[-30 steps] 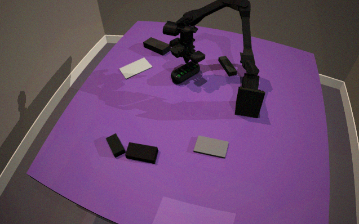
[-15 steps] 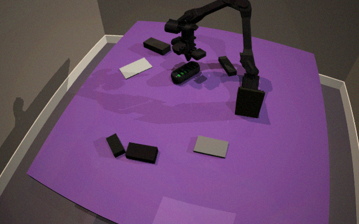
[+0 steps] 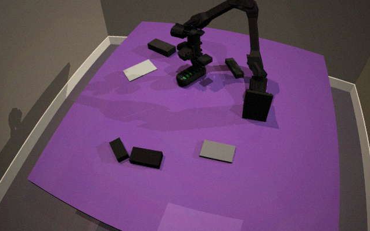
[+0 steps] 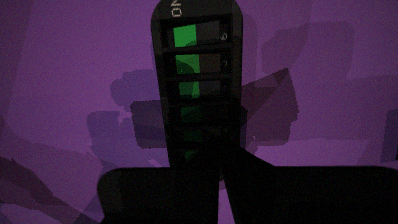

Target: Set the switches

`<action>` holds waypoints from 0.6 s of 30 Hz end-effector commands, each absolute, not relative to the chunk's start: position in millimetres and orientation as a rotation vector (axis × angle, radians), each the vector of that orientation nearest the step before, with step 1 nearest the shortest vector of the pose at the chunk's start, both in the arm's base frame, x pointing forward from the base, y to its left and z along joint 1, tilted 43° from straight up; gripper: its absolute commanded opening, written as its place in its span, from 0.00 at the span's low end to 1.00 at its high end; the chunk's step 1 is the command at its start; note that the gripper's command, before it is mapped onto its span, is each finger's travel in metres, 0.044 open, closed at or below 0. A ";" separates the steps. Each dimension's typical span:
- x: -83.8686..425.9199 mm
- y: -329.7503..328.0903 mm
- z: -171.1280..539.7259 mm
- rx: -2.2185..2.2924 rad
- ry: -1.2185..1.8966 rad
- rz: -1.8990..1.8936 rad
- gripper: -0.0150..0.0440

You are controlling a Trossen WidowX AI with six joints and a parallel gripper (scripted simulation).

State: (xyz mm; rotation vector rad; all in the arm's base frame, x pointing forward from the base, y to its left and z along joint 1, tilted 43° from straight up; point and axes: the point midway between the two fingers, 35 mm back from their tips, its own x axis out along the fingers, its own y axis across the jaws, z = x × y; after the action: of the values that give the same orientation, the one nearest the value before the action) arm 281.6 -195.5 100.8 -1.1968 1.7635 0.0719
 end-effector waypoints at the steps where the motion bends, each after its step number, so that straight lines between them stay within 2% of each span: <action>1: 280.1 -198.2 95.2 -1.196 1.771 0.085 0.25; 18: 279.6 -202.8 90.4 -1.197 1.772 0.084 0.25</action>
State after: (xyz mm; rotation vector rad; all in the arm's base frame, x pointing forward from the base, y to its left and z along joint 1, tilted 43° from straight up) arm 280.4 -202.3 92.6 -1.1969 1.7666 0.0732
